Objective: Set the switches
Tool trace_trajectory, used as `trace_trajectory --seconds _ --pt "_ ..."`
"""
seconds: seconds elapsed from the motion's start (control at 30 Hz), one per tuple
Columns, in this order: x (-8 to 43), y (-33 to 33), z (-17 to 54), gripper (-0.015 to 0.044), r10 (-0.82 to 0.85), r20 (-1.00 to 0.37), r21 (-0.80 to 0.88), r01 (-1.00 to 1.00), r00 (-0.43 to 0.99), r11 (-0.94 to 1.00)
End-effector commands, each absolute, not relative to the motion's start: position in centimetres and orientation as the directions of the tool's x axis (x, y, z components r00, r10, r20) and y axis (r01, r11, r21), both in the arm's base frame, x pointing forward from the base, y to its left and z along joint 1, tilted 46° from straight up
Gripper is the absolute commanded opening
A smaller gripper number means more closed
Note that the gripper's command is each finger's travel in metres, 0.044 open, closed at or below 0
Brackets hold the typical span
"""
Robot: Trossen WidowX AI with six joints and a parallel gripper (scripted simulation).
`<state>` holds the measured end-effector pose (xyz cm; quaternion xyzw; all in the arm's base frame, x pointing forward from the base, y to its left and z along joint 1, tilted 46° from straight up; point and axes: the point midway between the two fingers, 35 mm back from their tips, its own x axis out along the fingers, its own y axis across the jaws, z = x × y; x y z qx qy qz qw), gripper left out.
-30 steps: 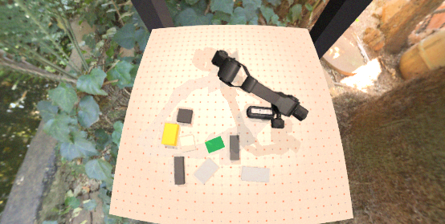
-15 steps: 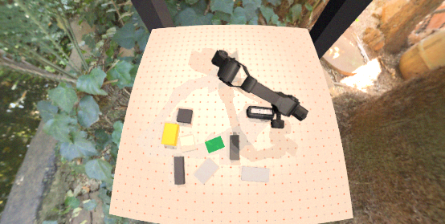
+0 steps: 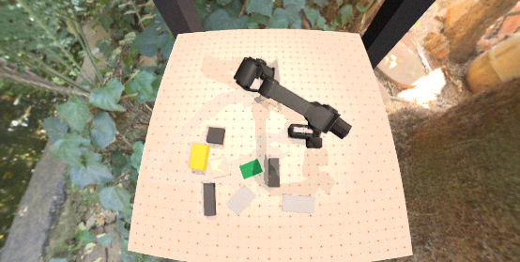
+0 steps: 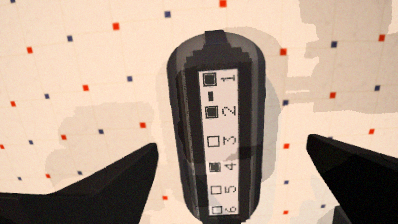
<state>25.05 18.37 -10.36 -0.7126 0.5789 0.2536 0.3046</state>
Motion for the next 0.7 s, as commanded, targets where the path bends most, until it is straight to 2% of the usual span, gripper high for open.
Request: trace_trajectory --seconds 0.0,0.5,0.6,0.67 --pt "24.68 17.74 -10.16 0.044 -0.683 -0.705 -0.124 -0.981 0.193 -0.15" --pt "24.68 17.74 -10.16 0.044 -0.683 -0.705 -0.124 -0.981 0.193 -0.15" --pt "24.76 17.91 -10.12 0.0361 -0.683 -0.707 -0.079 -0.98 0.183 -0.181" --pt "24.97 18.35 -10.0 0.0309 -0.683 -0.714 0.045 -0.964 0.153 -0.263"
